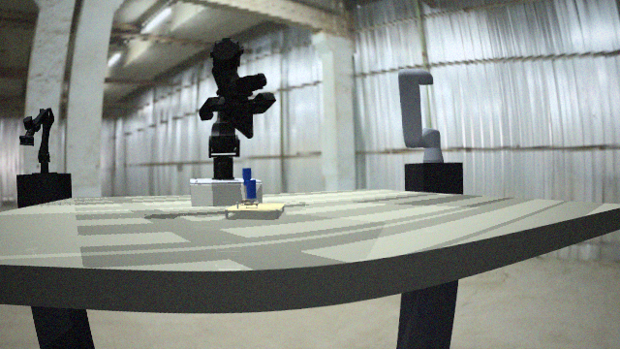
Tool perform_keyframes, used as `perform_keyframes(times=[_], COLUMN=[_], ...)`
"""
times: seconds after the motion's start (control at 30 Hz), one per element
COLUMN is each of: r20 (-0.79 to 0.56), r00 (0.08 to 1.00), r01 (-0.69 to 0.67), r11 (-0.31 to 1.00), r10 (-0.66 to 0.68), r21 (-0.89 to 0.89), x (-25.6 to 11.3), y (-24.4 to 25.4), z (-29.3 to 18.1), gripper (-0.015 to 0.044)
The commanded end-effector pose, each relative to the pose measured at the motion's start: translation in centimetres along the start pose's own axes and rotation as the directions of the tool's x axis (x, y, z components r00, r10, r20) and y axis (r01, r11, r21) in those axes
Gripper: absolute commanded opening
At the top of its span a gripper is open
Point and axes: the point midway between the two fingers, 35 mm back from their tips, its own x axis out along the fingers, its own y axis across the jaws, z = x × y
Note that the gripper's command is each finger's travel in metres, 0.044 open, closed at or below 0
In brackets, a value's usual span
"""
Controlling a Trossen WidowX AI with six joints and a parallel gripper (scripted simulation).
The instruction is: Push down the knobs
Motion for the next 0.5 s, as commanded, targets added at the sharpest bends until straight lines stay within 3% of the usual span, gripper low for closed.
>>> perform_keyframes(times=[0.0,0.47], r20=[-0.096,-0.359], r00=[0.995,0.927], r01=[0.029,0.255], r11=[0.993,0.885], r10=[-0.017,-0.109], r21=[0.117,0.39], x=[0.6,2.5], y=[-0.8,-3.2], z=[0.8,3.6], gripper=[0.0,0.0])
